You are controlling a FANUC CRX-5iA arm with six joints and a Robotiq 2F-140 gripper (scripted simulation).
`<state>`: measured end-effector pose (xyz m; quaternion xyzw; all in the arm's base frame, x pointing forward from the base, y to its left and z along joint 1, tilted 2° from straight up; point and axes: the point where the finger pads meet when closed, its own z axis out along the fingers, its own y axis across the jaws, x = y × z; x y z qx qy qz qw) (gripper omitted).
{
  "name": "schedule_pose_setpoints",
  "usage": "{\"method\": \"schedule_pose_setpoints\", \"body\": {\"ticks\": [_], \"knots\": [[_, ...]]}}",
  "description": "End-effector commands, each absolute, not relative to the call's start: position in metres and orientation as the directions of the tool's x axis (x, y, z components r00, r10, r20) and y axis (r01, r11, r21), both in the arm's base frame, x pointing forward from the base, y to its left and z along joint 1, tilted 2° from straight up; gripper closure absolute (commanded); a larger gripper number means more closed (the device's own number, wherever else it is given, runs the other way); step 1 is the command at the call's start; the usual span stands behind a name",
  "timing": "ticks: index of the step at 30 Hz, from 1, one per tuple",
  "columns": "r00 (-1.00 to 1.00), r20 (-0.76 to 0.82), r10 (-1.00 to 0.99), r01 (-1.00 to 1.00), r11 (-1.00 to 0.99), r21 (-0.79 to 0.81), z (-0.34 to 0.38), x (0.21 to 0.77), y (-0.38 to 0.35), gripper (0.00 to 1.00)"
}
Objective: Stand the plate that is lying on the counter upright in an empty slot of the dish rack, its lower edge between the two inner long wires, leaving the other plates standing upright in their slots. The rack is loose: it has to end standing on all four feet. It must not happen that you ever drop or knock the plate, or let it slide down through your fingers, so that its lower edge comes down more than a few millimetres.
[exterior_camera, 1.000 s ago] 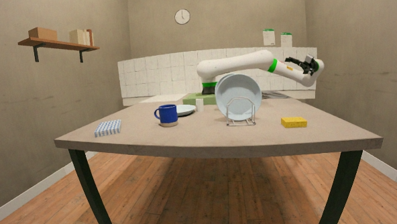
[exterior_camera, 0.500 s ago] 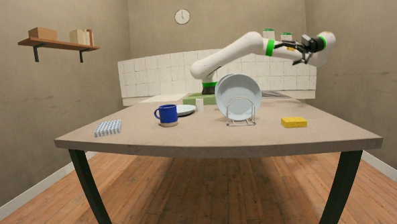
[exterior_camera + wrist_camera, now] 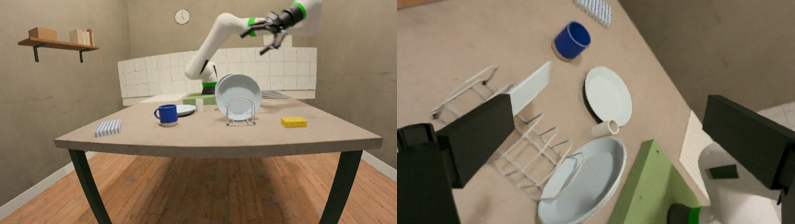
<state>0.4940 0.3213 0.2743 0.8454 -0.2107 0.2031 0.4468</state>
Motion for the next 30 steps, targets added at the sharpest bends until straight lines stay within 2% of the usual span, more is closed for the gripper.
{"method": "schedule_pose_setpoints", "body": {"ticks": [1,9,11,12,15,25,28,30], "knots": [[0.839,0.472,-0.272,-0.539,-0.541,0.646,0.288,0.516,0.256,0.0],[0.816,0.358,-0.454,-0.576,-0.578,0.579,0.304,0.523,0.14,0.0],[0.816,0.358,-0.454,-0.576,-0.578,0.579,0.304,0.523,0.14,0.0],[0.797,0.319,-0.512,-0.596,-0.589,0.546,0.309,0.517,0.098,0.0],[0.777,0.283,-0.563,-0.619,-0.596,0.511,0.312,0.509,0.065,0.0],[0.667,0.154,-0.729,-0.729,-0.595,0.338,0.319,0.447,-0.06,0.0],[0.654,0.142,-0.743,-0.741,-0.592,0.317,0.319,0.439,-0.07,0.0],[0.606,0.103,-0.789,-0.785,-0.571,0.238,0.319,0.409,-0.098,0.0]]}}
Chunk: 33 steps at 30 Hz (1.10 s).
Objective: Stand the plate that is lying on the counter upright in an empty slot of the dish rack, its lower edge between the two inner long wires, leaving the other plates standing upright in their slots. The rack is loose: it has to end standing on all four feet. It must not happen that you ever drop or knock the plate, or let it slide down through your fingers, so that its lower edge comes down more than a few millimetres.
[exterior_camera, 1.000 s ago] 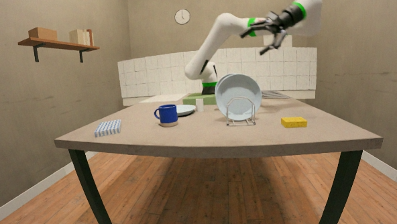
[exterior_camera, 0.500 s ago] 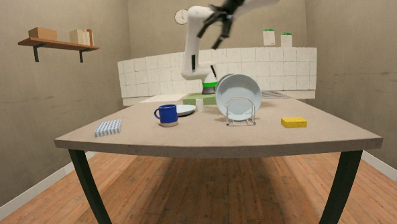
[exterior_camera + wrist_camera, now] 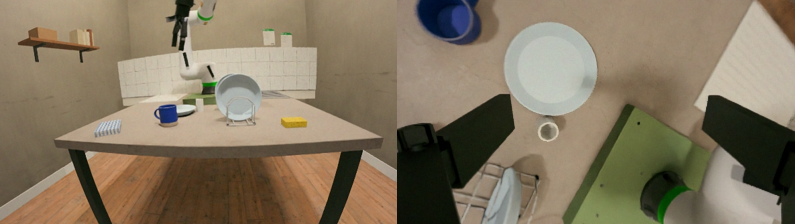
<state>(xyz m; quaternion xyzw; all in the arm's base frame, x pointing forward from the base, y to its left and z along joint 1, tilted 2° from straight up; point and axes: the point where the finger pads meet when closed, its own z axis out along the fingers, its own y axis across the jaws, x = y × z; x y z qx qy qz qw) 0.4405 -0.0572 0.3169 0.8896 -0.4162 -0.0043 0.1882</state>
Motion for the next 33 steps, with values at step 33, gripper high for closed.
{"method": "schedule_pose_setpoints", "body": {"ticks": [33], "knots": [[0.482,0.03,-0.875,-0.876,-0.483,-0.003,0.306,0.334,-0.143,0.0]]}}
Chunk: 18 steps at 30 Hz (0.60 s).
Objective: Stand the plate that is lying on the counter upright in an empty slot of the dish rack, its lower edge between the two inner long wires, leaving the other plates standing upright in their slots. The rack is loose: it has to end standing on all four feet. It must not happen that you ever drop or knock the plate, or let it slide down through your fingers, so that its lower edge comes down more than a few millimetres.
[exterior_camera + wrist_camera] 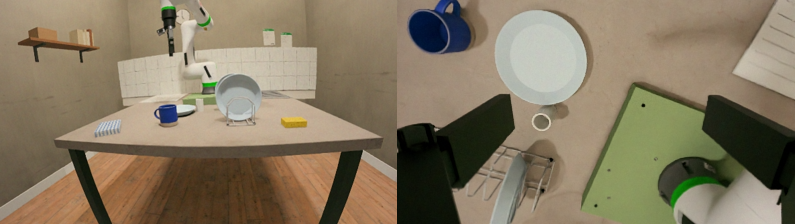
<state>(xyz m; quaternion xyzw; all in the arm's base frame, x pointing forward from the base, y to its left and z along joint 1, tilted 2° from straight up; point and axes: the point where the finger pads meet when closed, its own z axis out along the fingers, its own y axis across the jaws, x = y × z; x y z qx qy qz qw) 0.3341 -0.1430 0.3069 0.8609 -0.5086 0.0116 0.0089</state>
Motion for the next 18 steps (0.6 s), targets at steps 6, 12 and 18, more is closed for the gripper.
{"method": "schedule_pose_setpoints", "body": {"ticks": [6,12,18], "knots": [[0.482,0.03,-0.875,-0.874,-0.483,-0.05,0.292,0.334,-0.144,0.0],[0.482,0.03,-0.875,-0.867,-0.482,-0.124,0.271,0.334,-0.145,0.0],[0.482,0.03,-0.875,-0.857,-0.479,-0.189,0.252,0.334,-0.145,0.0]]}}
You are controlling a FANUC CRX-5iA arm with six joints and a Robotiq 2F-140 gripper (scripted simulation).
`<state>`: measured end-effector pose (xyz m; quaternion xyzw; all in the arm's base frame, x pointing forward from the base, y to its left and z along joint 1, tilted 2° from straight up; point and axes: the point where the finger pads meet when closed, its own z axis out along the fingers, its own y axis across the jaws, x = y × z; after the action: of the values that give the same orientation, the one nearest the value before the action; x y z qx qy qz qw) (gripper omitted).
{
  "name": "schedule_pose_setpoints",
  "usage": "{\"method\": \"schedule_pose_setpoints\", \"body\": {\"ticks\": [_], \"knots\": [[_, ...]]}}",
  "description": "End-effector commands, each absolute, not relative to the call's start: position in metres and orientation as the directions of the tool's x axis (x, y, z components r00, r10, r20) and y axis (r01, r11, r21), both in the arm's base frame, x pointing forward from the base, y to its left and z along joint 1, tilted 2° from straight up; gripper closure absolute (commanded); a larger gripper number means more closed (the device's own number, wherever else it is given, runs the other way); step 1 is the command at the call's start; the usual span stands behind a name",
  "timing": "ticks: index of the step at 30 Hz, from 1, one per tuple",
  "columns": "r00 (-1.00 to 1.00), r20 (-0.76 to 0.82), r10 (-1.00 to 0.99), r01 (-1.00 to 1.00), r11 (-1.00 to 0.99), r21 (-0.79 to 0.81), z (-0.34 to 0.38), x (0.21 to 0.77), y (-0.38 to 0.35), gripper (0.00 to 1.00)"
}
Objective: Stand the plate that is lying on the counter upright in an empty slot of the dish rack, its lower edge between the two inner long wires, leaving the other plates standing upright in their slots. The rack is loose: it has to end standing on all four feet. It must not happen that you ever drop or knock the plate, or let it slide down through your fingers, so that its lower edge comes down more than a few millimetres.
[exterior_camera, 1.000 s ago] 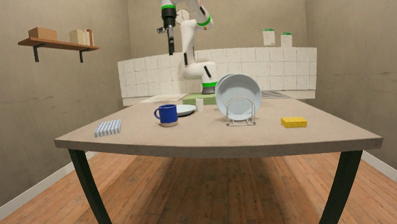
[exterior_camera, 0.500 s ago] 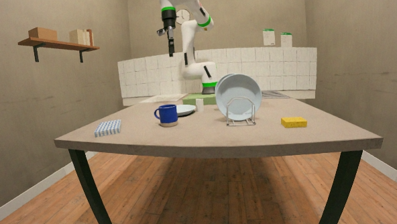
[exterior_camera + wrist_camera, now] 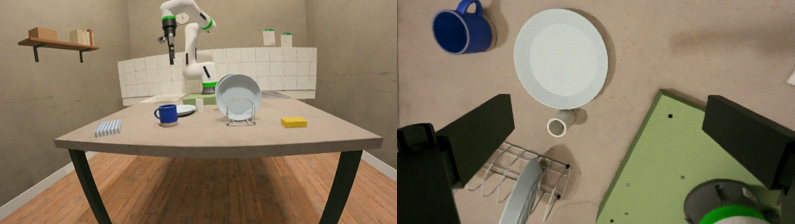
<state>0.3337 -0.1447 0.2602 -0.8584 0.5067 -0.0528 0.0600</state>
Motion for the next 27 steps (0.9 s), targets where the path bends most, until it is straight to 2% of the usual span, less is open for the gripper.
{"method": "schedule_pose_setpoints", "body": {"ticks": [1,13,27], "knots": [[0.482,0.03,-0.875,-0.854,-0.478,-0.207,0.247,0.334,-0.146,0.0],[0.483,0.03,-0.875,-0.796,-0.453,-0.402,0.187,0.333,-0.148,0.0],[0.483,0.03,-0.875,-0.727,-0.419,-0.544,0.14,0.333,-0.15,0.0]]}}
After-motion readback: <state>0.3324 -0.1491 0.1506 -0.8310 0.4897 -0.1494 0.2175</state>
